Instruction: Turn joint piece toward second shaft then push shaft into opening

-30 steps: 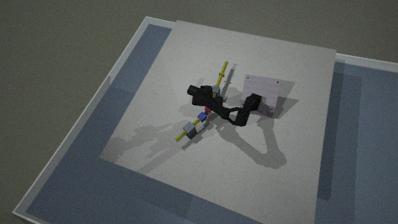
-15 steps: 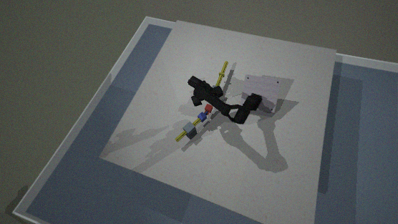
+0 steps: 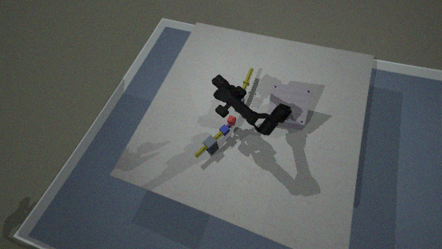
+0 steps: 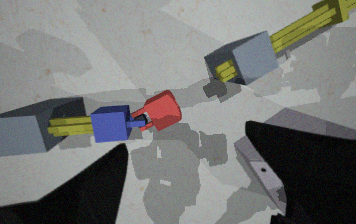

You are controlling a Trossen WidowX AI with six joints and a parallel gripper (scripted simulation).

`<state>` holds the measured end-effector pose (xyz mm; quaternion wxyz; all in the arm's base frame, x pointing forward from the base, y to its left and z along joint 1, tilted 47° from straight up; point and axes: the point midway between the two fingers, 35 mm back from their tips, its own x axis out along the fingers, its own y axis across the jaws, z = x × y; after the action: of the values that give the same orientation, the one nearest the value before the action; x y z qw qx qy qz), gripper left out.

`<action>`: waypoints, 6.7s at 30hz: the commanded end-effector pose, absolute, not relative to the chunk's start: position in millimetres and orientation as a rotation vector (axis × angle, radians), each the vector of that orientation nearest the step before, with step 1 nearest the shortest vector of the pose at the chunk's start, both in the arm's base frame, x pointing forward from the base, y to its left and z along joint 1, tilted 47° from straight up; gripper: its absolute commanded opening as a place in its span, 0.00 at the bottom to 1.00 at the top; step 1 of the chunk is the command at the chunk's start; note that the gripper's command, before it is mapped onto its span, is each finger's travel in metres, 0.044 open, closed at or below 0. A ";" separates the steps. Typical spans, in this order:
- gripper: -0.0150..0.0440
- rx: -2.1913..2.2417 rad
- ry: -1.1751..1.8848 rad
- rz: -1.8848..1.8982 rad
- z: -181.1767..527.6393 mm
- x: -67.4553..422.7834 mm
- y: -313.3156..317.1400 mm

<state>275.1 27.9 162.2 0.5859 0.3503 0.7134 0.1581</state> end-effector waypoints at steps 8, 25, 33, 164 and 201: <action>1.00 0.740 1.629 0.478 155.4 275.9 19.9; 1.00 0.594 1.598 0.672 94.9 271.2 2.6; 1.00 0.756 1.688 0.489 93.1 270.9 4.5; 0.56 1.654 1.877 -0.795 58.0 255.4 142.4; 0.56 1.654 1.877 -0.795 58.0 255.4 142.4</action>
<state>255.4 141.9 58.0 0.2573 0.6083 0.6913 -0.2930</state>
